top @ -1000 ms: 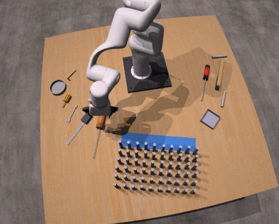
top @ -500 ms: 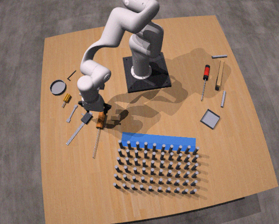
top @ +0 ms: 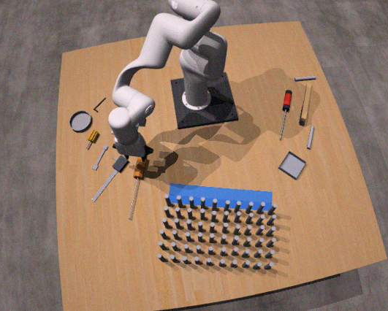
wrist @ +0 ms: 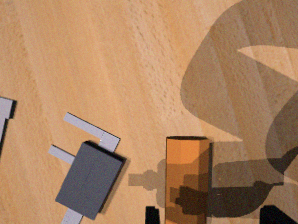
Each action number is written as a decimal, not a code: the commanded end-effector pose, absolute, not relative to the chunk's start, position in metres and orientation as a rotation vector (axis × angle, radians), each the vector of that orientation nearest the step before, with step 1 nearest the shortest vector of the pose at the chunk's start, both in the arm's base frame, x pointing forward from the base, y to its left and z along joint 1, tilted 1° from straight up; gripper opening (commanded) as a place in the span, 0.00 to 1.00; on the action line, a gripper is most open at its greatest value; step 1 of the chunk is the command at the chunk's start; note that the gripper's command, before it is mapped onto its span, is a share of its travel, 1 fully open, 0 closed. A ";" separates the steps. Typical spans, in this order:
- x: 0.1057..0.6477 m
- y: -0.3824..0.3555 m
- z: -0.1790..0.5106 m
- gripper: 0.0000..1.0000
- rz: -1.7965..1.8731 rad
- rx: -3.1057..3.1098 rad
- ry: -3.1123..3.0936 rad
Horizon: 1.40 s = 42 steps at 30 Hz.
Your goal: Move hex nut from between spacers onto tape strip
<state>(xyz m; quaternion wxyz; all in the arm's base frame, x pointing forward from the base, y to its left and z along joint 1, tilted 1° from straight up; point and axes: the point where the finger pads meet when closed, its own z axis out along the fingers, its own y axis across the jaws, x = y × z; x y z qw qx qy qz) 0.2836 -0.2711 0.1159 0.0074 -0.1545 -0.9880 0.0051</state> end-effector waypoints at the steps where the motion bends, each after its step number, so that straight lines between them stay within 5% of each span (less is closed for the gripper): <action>1: 0.285 -0.272 0.104 0.65 0.019 -0.484 -3.092; 42: 0.285 -0.273 0.058 0.65 0.020 -0.484 -3.092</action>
